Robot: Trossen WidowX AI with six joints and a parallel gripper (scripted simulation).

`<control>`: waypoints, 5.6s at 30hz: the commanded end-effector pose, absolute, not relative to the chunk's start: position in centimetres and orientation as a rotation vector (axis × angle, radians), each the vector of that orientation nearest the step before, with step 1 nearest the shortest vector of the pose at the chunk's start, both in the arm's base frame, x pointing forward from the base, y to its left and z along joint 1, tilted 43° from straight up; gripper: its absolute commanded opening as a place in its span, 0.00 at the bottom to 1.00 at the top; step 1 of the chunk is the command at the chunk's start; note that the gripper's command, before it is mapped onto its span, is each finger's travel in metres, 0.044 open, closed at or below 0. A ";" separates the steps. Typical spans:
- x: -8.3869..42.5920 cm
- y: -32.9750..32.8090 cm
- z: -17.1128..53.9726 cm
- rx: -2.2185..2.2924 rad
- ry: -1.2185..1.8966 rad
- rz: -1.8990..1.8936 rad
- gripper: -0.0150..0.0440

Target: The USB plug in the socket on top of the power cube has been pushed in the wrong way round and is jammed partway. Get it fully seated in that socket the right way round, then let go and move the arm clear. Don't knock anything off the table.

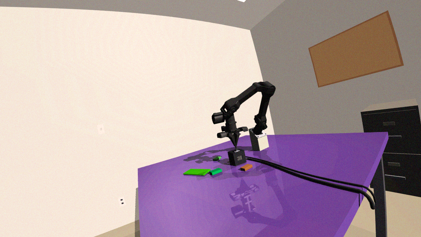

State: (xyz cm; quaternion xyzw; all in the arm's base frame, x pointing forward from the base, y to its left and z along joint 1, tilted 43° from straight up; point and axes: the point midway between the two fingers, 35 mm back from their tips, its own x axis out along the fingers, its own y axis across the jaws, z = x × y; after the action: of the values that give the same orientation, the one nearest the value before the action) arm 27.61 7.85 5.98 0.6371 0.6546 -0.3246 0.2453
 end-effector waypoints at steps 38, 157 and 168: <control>27.8 6.0 7.9 1.738 1.785 -0.886 0.25; 27.7 6.0 8.0 -0.346 0.932 1.367 0.25; 27.7 6.0 8.0 -0.551 0.747 1.496 0.25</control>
State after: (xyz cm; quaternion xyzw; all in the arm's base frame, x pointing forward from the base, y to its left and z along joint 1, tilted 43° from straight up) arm 27.71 6.03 7.99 -0.2231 0.3455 0.6455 0.6436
